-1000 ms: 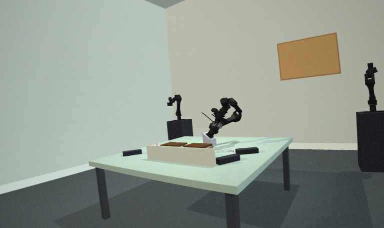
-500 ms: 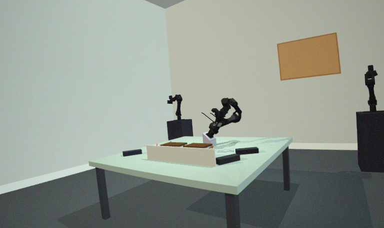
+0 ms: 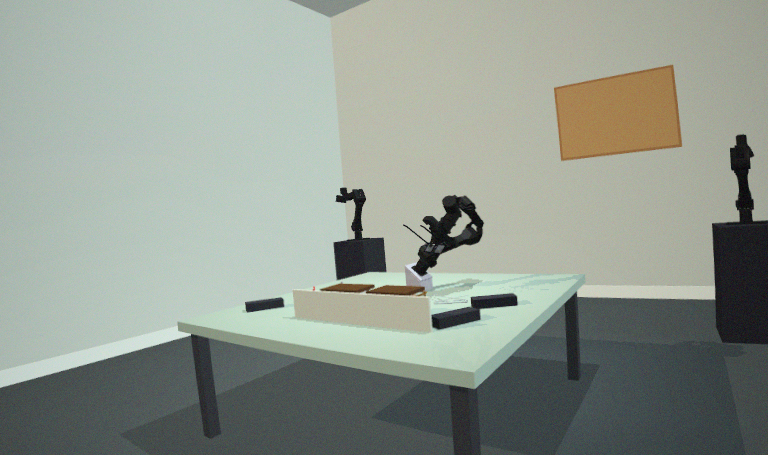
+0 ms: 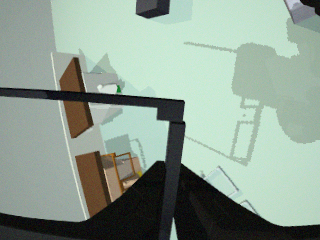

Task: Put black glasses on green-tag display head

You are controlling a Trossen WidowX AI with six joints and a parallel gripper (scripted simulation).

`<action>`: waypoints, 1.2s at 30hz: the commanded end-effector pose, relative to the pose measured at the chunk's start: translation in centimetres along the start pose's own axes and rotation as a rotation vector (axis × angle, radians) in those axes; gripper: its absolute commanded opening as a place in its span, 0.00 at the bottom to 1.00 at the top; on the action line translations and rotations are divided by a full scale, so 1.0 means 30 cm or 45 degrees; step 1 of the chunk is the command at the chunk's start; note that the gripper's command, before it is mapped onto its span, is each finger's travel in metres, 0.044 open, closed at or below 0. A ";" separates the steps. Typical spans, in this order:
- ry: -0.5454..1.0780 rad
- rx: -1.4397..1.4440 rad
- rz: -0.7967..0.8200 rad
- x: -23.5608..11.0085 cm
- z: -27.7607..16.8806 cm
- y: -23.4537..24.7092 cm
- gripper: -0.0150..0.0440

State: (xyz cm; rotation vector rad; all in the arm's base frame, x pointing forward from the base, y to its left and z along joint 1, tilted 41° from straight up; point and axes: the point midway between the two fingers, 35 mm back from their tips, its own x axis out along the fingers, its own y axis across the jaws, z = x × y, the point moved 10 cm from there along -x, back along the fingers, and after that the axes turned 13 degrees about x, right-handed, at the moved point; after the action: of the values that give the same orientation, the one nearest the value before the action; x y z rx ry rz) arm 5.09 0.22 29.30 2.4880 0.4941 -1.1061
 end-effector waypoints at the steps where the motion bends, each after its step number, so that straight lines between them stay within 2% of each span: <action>1: 0.000 -0.005 0.003 0.000 0.000 0.001 0.25; 14: -0.083 -0.103 -0.081 0.053 -0.048 0.083 0.25; 36: -0.199 -0.307 -0.322 0.219 -0.094 0.290 0.25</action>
State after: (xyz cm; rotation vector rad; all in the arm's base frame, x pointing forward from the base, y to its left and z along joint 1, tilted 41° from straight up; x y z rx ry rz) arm 14.15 -4.41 27.94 2.1757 0.8233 -1.2507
